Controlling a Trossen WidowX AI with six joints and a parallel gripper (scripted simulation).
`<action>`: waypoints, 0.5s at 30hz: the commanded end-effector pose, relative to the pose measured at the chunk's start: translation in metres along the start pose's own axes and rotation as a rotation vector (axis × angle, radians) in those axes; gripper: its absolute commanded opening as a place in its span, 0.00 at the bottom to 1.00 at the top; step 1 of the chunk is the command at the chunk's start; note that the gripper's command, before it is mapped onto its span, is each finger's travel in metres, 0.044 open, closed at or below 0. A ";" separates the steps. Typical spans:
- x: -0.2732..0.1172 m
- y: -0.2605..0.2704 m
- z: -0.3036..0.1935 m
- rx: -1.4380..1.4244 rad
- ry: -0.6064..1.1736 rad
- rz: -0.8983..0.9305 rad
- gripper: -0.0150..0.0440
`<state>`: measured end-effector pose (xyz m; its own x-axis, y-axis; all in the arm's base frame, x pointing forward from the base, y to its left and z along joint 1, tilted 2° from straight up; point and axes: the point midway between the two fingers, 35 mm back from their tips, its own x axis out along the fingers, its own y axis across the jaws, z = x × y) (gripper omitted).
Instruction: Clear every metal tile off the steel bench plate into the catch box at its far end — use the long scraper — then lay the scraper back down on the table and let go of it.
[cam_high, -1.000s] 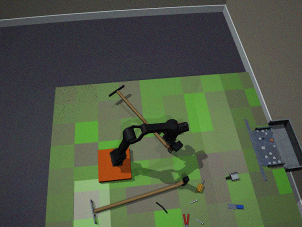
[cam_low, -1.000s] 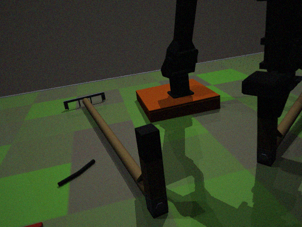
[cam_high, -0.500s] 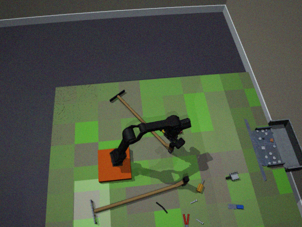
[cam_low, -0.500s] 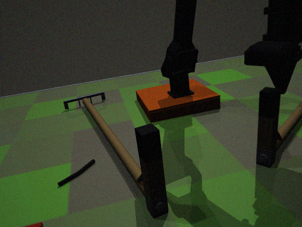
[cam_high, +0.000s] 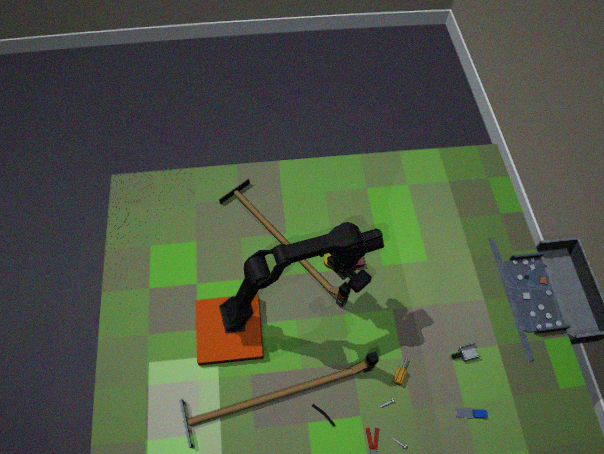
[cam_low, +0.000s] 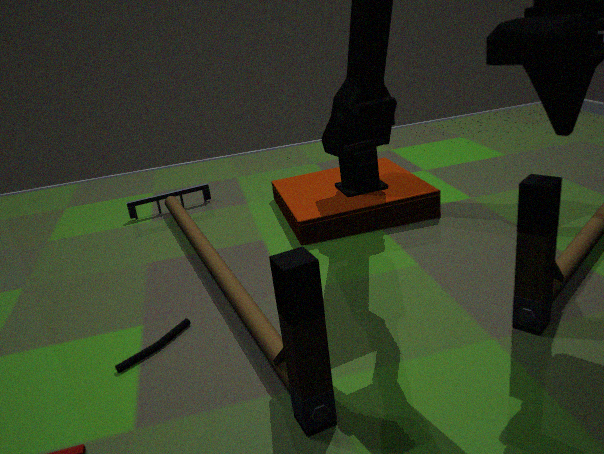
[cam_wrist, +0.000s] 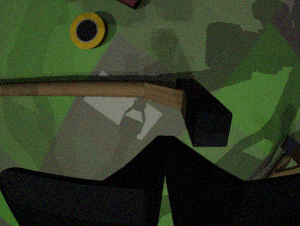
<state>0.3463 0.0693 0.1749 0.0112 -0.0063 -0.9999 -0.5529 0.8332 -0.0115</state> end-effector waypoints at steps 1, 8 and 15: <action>-0.004 0.003 -0.001 -0.013 0.001 -0.003 0.25; -0.004 0.034 0.000 -0.206 0.001 0.000 0.25; -0.003 0.065 -0.002 -0.403 0.001 0.002 0.25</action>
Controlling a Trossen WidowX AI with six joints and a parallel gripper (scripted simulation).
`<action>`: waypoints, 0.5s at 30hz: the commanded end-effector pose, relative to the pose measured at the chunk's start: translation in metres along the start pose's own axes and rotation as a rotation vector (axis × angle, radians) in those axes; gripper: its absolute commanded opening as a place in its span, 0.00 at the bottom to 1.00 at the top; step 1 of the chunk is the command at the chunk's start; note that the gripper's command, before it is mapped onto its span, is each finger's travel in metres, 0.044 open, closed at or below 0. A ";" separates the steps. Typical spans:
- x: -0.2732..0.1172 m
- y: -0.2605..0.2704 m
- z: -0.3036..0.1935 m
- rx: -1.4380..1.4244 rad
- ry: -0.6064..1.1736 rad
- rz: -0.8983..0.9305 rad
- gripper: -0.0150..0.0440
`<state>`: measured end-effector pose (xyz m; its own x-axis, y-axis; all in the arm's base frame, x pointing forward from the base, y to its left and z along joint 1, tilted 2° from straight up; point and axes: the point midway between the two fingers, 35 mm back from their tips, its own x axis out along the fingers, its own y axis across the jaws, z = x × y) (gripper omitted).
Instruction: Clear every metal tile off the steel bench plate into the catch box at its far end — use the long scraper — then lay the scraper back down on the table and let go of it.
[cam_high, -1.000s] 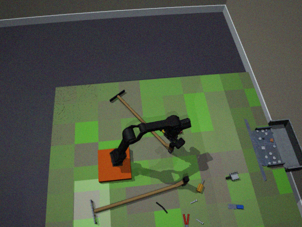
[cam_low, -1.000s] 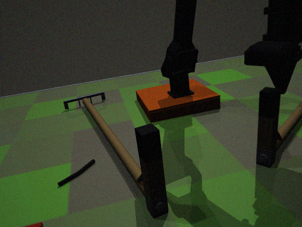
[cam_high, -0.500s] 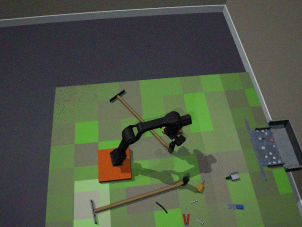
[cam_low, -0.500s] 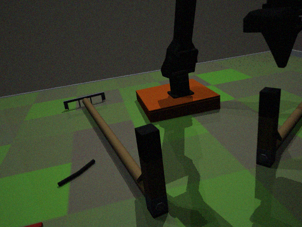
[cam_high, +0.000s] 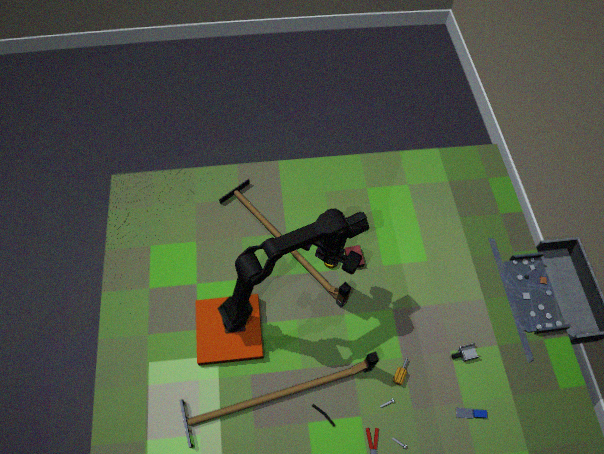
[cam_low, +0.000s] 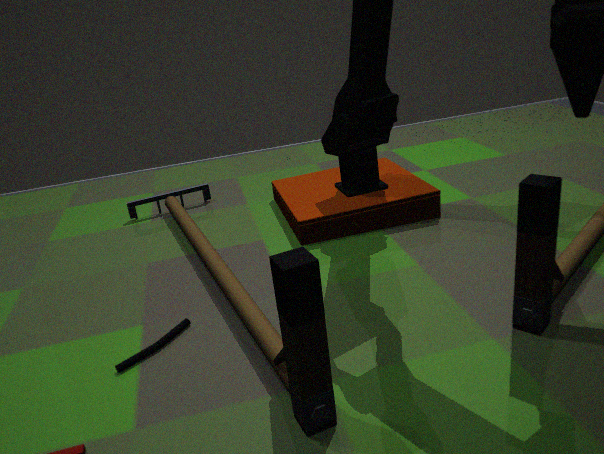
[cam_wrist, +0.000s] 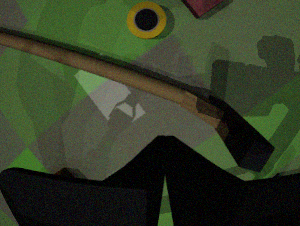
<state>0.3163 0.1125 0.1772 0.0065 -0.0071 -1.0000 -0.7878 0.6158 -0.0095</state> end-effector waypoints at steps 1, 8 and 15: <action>0.000 0.016 0.003 -0.110 -0.002 -0.001 0.25; 0.002 0.046 0.007 -0.308 -0.002 0.000 0.25; 0.003 0.075 0.008 -0.505 -0.002 0.002 0.25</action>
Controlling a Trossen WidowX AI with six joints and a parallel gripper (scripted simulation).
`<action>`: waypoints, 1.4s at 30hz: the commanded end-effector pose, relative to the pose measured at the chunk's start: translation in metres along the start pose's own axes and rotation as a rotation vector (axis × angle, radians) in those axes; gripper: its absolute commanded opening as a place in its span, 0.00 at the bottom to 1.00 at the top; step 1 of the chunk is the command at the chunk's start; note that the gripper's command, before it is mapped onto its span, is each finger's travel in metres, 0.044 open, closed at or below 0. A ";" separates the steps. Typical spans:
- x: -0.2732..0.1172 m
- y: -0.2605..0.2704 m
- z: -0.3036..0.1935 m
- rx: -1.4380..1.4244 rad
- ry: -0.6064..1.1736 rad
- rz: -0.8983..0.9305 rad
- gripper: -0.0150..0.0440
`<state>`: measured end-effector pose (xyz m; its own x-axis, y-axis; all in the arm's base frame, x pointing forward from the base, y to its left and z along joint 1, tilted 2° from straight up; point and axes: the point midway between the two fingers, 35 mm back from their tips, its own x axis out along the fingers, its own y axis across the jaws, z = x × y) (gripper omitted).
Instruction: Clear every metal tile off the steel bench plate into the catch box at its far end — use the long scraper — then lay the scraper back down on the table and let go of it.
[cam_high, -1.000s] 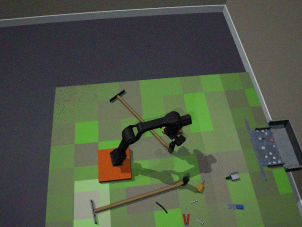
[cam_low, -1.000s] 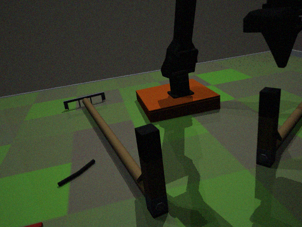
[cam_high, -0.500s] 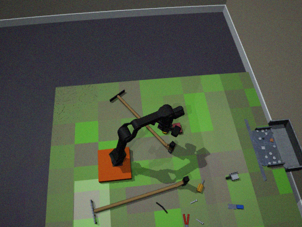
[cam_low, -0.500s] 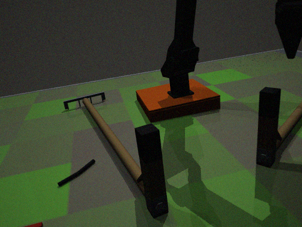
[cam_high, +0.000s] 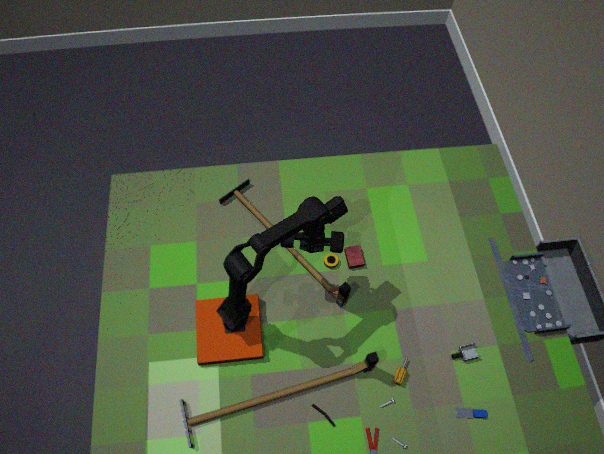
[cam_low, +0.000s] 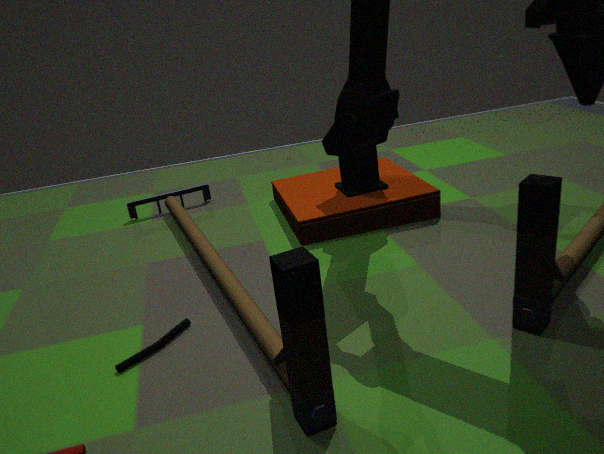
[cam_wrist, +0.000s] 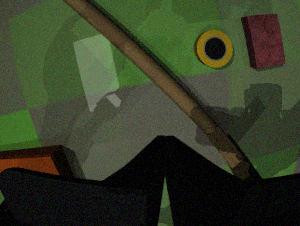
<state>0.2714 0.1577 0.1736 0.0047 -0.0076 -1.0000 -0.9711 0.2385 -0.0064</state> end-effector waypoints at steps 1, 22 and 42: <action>0.001 0.015 0.007 -0.111 -0.004 0.000 0.25; 0.009 0.095 0.026 -0.703 -0.004 0.004 0.25; 0.033 0.109 0.032 -0.830 -0.005 0.005 0.25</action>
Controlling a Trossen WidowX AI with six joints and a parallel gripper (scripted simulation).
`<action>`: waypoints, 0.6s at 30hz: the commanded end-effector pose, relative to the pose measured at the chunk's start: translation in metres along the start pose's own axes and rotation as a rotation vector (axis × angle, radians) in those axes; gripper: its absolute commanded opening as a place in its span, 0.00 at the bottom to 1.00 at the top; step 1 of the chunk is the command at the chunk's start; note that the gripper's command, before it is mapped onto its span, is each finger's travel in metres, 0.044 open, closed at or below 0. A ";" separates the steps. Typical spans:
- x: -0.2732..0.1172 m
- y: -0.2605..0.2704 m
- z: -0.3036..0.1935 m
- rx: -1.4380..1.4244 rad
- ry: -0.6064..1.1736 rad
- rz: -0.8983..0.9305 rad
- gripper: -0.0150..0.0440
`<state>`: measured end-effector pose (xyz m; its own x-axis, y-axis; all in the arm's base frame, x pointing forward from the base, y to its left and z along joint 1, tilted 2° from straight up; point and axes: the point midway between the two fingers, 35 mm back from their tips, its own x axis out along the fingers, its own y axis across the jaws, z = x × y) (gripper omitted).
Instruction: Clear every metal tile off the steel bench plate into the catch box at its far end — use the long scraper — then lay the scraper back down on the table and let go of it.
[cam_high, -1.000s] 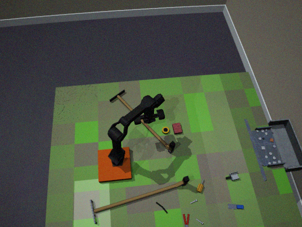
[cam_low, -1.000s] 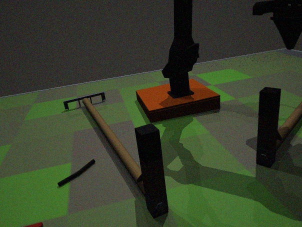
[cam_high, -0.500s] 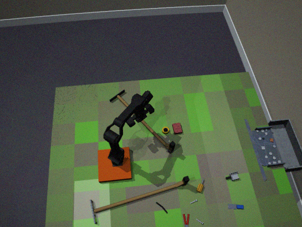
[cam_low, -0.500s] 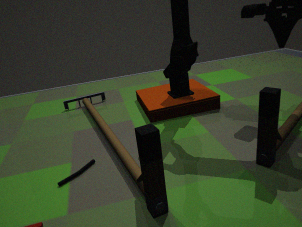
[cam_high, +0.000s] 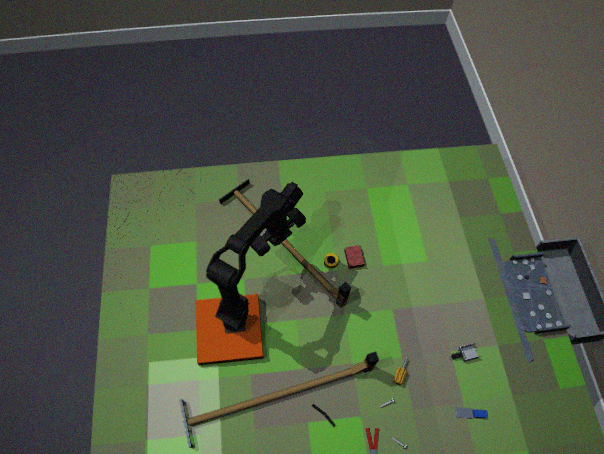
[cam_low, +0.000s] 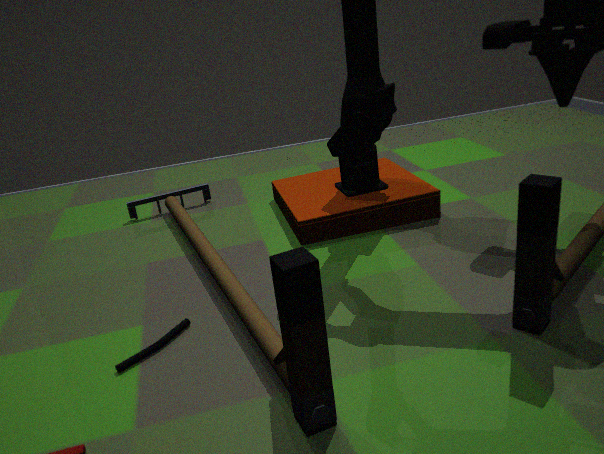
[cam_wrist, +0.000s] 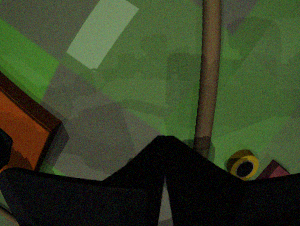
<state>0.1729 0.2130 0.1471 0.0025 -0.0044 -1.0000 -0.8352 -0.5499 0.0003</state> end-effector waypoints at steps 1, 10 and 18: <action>0.010 -0.002 0.001 -0.007 -0.002 0.002 0.25; 0.033 -0.006 0.003 -0.007 -0.003 0.002 0.25; 0.053 -0.008 0.003 -0.007 -0.003 0.001 0.25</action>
<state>0.1779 0.2193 0.1014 0.0022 -0.0047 -1.0000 -0.8347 -0.5508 0.0007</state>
